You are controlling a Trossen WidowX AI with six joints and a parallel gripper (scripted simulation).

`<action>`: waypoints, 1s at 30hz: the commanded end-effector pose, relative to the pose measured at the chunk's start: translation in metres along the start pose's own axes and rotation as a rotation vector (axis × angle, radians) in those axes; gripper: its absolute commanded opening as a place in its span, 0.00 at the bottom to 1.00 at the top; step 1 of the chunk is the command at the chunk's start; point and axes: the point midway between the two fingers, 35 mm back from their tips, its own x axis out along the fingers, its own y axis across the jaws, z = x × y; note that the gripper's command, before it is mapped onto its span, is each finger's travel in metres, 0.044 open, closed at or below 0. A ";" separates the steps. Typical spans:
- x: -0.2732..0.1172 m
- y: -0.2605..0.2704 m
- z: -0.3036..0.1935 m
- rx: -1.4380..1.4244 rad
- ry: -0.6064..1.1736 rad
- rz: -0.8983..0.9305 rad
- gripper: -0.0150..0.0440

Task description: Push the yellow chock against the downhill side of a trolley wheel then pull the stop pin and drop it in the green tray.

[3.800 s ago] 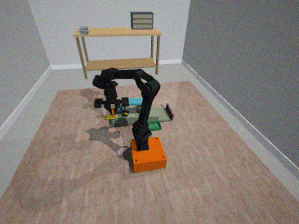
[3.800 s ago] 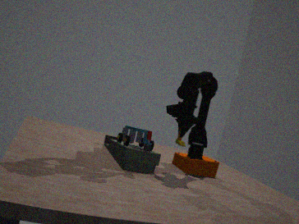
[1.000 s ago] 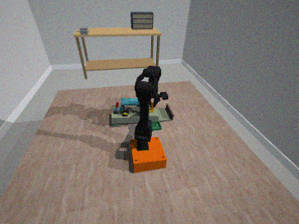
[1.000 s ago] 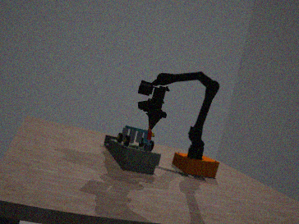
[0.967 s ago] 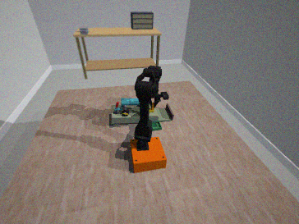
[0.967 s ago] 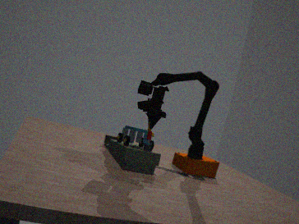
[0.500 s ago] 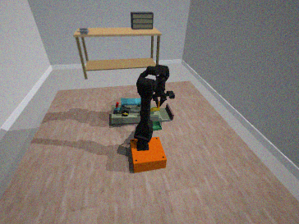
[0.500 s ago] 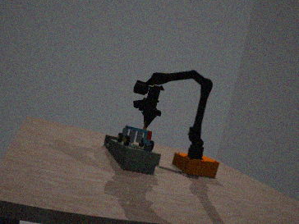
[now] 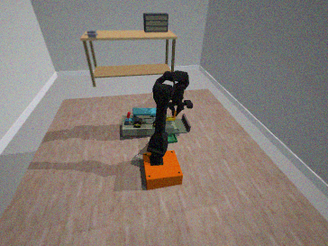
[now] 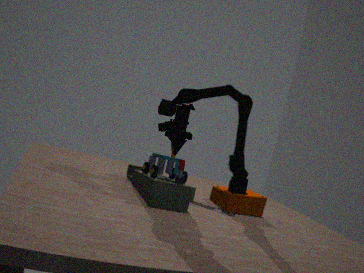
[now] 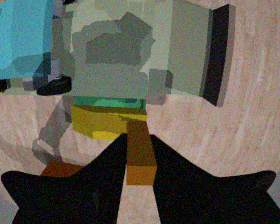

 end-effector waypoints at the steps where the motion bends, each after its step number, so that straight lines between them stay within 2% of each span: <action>1: 0.000 -0.001 0.012 0.001 -0.012 0.000 0.25; 10: 0.004 -0.002 0.019 0.001 -0.013 0.000 0.25; 30: 0.052 -0.003 0.020 0.001 -0.013 0.000 0.25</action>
